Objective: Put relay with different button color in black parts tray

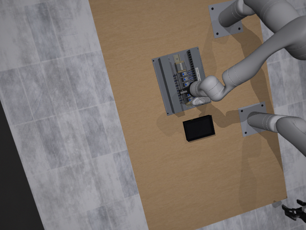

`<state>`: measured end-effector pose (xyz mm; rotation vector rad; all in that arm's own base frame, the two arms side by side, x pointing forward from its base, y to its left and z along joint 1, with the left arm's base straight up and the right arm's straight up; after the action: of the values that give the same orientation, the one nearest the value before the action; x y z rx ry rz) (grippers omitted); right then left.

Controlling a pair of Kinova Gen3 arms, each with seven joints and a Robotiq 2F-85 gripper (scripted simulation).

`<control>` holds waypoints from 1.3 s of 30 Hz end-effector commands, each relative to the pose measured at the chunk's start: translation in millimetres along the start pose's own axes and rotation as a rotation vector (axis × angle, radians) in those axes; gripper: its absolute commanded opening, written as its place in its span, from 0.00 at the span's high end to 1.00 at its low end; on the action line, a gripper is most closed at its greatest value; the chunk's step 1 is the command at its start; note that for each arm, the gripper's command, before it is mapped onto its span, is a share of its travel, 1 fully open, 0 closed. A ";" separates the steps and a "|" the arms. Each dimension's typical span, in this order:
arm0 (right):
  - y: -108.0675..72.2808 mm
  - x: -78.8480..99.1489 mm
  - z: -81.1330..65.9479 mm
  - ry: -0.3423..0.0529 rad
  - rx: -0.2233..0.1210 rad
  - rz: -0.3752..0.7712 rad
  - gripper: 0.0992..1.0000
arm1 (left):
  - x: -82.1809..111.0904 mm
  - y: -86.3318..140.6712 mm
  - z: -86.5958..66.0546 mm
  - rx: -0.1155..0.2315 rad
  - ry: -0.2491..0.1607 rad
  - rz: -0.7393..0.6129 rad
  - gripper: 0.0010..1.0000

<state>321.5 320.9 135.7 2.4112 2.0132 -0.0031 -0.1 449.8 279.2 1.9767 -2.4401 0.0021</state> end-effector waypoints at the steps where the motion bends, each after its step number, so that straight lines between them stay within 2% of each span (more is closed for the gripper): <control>1: 0.3 0.4 -0.8 0.002 -0.001 0.000 0.39 | -0.2 0.1 -0.8 0.000 -0.002 0.000 0.00; 4: 0.3 0.4 -0.8 0.002 -0.001 0.000 0.39 | -0.2 0.1 -0.8 0.000 -0.002 0.000 0.00; 5: 0.3 0.4 -0.8 0.002 -0.001 0.000 1.00 | -0.2 0.1 -0.8 0.000 -0.002 0.000 0.00; 39: 0.3 0.4 -0.8 0.002 -0.001 0.000 1.00 | -0.2 0.1 -0.8 0.000 -0.002 0.000 0.00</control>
<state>321.5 320.9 135.8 2.4113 2.0132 -0.0029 -0.1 449.8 279.2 1.9767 -2.4401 0.0021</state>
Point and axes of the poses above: on each arm, the point where the finger pads meet when closed, its own z axis out along the fingers, its own y axis across the jaws, x = y × z, the point moved 8 cm from there along -z, back along the fingers, and after that the axes turned 12 degrees about z, right-handed, at the moved point
